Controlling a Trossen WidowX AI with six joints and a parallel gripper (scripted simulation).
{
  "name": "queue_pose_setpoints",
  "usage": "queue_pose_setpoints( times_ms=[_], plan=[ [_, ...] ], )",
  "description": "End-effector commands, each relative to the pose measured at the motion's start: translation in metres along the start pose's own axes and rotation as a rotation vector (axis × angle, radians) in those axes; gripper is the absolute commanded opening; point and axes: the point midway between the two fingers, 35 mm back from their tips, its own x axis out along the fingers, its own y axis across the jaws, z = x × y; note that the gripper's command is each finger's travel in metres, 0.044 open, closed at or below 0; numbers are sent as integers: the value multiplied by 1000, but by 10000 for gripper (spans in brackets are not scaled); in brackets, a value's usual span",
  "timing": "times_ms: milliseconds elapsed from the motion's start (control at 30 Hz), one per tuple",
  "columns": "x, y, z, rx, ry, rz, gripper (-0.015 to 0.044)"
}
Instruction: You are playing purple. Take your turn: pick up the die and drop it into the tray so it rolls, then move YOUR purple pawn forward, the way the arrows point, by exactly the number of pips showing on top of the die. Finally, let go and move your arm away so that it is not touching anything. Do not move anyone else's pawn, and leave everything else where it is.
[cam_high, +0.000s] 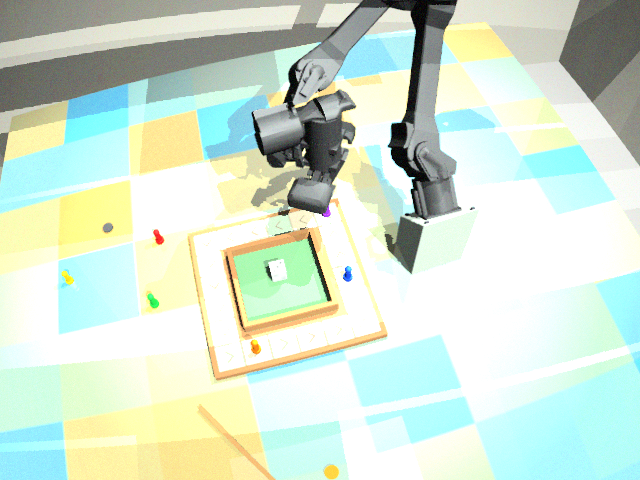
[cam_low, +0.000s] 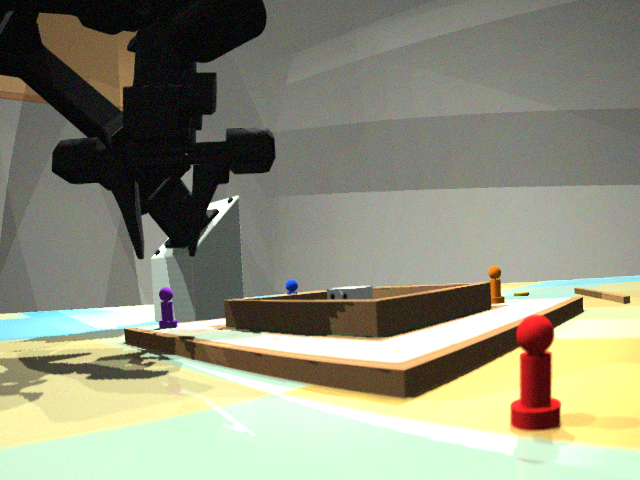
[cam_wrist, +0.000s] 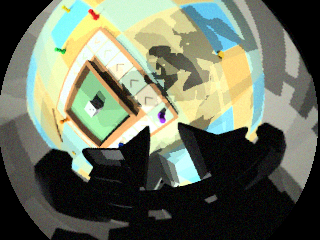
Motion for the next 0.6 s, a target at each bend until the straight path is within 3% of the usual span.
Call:
queue_pose_setpoints(
  times_ms=[0,567],
  plan=[
    [9,-2,-2,-4,1,-8,200],
    [34,-1,-2,-3,3,-6,200]
  ],
)
